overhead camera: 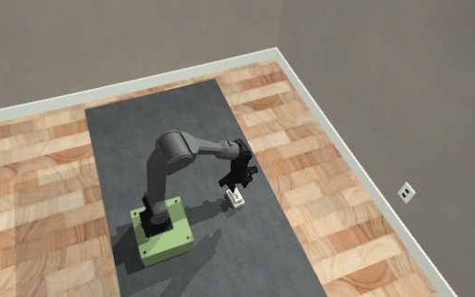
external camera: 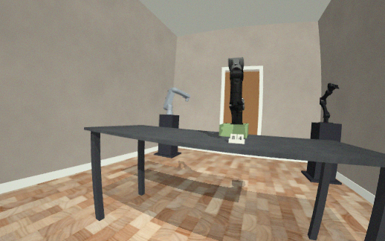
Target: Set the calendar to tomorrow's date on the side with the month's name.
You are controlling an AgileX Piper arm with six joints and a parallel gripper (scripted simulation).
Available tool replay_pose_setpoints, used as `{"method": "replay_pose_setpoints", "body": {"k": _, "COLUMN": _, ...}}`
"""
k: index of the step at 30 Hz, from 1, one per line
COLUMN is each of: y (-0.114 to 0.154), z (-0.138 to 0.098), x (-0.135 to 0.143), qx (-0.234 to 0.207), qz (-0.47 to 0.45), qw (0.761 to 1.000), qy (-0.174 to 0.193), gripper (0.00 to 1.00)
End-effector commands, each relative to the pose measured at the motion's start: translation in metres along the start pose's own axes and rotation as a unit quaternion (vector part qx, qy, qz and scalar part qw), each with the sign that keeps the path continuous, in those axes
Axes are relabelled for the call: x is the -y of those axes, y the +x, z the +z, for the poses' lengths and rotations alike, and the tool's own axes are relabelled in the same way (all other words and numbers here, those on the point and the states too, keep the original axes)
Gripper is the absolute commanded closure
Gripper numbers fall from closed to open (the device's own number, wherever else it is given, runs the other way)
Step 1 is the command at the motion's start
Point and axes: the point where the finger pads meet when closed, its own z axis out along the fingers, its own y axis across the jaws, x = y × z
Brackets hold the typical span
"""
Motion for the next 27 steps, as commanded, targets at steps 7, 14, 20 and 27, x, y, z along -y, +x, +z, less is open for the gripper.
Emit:
{"method": "replay_pose_setpoints", "body": {"k": 7, "y": 0.0, "z": 0.001, "x": 0.0, "qx": 0.0, "qz": 0.001, "qw": 1.0, "qy": 0.0, "gripper": 0.41}}
{"method": "replay_pose_setpoints", "body": {"k": 14, "y": 0.0, "z": 0.002, "x": 0.0, "qx": 0.0, "qz": 0.001, "qw": 1.0, "qy": -0.001, "gripper": 0.41}}
{"method": "replay_pose_setpoints", "body": {"k": 20, "y": 0.0, "z": 0.006, "x": -0.001, "qx": 0.001, "qz": 0.0, "qw": 1.0, "qy": -0.002, "gripper": 0.41}}
{"method": "replay_pose_setpoints", "body": {"k": 27, "y": 0.0, "z": 0.011, "x": -0.001, "qx": 0.0, "qz": 0.0, "qw": 1.0, "qy": -0.002, "gripper": 0.41}}
